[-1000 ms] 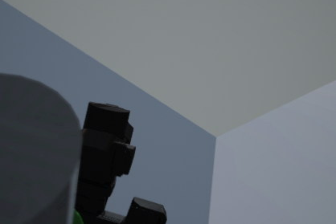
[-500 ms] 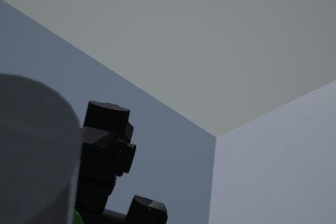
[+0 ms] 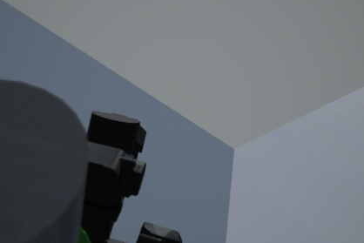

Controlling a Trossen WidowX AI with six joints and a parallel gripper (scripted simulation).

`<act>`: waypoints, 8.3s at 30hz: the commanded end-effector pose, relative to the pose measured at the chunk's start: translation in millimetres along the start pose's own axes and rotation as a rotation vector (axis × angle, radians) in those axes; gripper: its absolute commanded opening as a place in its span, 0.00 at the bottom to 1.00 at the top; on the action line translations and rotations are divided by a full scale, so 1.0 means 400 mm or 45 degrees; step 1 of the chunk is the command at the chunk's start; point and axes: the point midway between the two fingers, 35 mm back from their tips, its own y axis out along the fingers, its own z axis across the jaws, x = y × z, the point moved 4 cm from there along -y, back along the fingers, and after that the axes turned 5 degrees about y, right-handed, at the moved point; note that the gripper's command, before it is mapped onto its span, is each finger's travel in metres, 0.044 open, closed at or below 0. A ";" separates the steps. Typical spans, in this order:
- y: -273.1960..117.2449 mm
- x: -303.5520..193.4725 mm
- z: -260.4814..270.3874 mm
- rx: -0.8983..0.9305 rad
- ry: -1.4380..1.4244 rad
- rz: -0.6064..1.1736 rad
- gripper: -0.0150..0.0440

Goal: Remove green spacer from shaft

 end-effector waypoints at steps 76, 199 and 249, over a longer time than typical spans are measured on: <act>0.081 -0.002 -0.001 -0.002 0.004 0.003 1.00; 0.051 -0.035 -0.003 -0.003 0.004 0.005 0.25; 0.040 -0.046 -0.004 -0.003 0.004 0.005 0.25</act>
